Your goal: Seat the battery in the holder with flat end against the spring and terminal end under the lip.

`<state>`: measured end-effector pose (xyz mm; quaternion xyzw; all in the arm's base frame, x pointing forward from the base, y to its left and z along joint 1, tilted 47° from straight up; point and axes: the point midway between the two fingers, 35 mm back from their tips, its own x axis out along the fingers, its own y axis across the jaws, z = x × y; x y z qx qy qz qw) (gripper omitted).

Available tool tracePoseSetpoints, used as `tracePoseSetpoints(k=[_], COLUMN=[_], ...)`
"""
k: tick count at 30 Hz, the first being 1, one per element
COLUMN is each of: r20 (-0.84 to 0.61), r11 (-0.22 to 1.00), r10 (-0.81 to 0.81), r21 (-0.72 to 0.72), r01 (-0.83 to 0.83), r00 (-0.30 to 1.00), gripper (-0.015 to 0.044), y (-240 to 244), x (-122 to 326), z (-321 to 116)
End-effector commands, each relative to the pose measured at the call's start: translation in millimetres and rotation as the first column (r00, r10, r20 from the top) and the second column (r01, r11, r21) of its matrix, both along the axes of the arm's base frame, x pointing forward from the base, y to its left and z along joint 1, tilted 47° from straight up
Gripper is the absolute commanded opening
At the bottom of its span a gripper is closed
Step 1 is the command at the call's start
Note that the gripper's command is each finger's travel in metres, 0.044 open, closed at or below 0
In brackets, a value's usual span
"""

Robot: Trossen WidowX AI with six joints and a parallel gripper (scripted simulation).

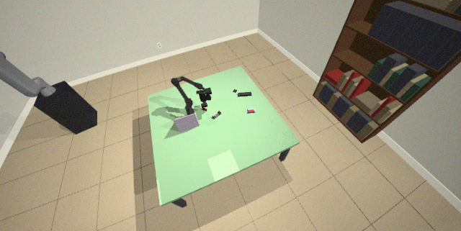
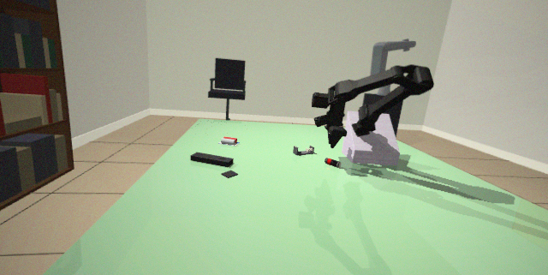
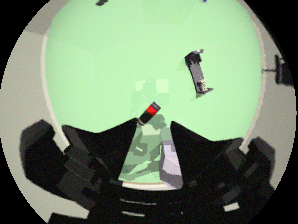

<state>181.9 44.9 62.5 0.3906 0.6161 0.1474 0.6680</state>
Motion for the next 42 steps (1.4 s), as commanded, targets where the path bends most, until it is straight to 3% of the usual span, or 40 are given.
tracePoseSetpoints(k=[1,42], r20=[-0.436,-0.439], r11=[0.900,0.899], r10=[-0.369,-0.372], r21=[0.052,0.047], r01=[0.432,0.435], r00=[0.821,0.818], gripper=[0.0242,0.0242], y=[28.5,52.7], x=[-7.4,0.7], z=[-13.1,-38.9])
